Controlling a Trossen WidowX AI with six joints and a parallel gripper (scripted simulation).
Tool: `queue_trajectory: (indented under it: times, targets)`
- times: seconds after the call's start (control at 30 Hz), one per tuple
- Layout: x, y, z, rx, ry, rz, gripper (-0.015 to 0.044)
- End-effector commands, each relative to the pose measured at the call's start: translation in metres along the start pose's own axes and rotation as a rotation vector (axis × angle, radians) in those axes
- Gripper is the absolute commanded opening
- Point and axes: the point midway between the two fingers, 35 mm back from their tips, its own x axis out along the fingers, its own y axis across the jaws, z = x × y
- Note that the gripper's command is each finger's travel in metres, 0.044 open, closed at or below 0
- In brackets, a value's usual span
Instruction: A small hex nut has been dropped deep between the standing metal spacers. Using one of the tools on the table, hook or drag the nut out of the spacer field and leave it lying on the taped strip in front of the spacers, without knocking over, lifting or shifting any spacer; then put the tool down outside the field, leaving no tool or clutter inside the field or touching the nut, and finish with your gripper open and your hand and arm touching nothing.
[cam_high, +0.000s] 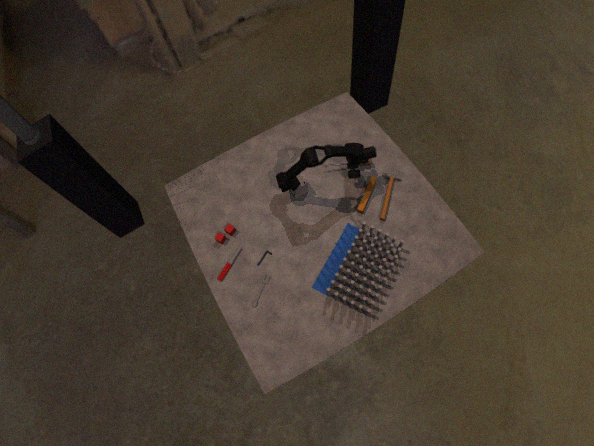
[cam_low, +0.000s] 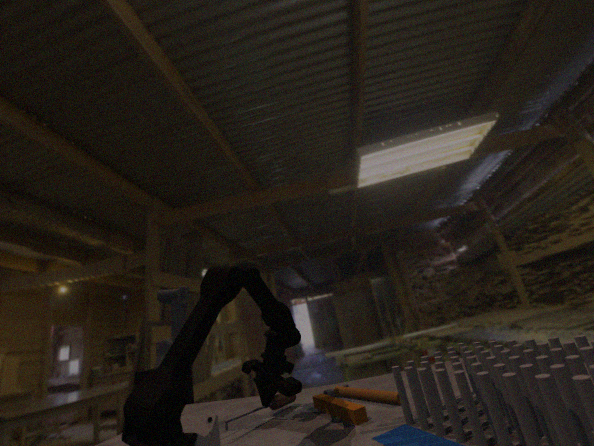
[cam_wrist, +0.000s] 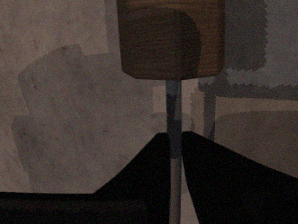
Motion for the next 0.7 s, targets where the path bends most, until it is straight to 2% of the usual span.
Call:
queue_trajectory:
  times: [0.0,0.3,0.67]
  targets:
    - [-0.036,0.016,0.004,-0.006,-0.041,0.013,0.0000]
    - [-0.036,0.017,0.005,0.013,-0.045,0.007,0.0000]
    - [-0.026,0.032,0.019,0.315,-0.133,-0.072,0.0000]
